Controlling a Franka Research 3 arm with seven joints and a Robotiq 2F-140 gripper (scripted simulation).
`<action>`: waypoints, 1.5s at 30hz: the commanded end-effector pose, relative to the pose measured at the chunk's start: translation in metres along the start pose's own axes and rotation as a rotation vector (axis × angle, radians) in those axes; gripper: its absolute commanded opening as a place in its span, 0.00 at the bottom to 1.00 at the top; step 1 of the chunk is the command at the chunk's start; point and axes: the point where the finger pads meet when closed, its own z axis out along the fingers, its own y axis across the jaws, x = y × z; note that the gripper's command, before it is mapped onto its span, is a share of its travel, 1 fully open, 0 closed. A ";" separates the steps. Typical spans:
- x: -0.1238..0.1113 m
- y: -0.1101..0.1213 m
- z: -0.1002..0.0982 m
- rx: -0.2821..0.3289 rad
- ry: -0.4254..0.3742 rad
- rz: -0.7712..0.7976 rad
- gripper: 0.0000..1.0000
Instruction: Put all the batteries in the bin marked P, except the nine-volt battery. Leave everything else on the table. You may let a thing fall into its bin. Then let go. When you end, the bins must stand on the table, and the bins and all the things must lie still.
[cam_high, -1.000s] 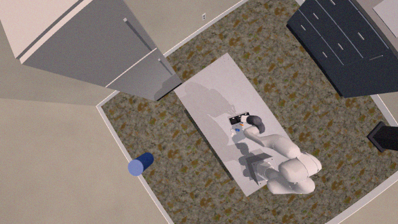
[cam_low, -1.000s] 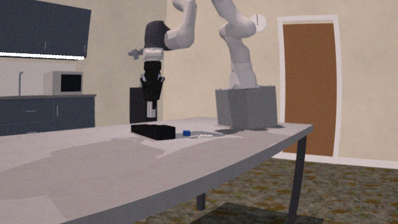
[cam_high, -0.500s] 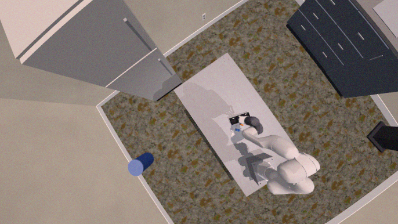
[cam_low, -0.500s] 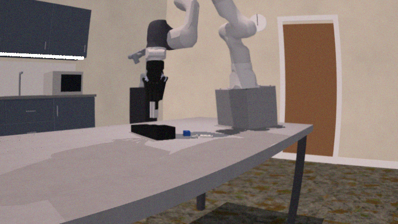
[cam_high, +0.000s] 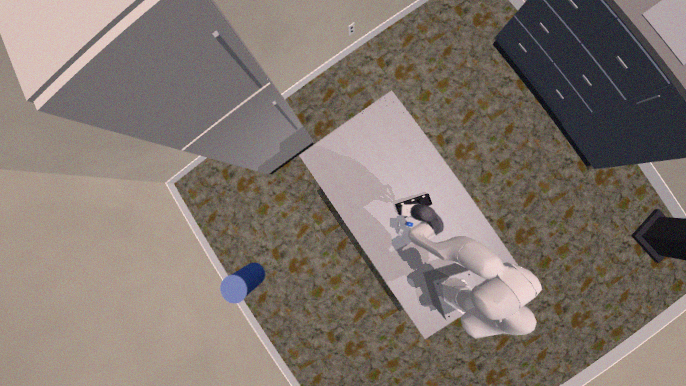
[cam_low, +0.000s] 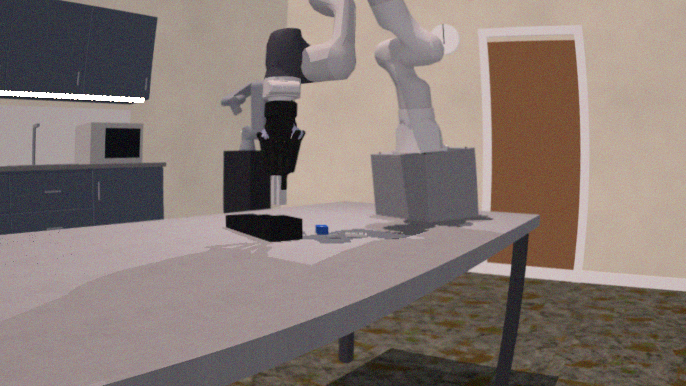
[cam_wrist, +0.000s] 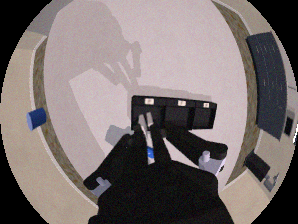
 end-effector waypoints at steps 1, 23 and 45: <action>-0.001 0.001 0.006 -0.003 -0.007 0.046 0.05; -0.002 0.001 0.059 -0.003 -0.007 0.046 0.05; -0.002 0.001 0.060 -0.003 -0.007 0.046 0.05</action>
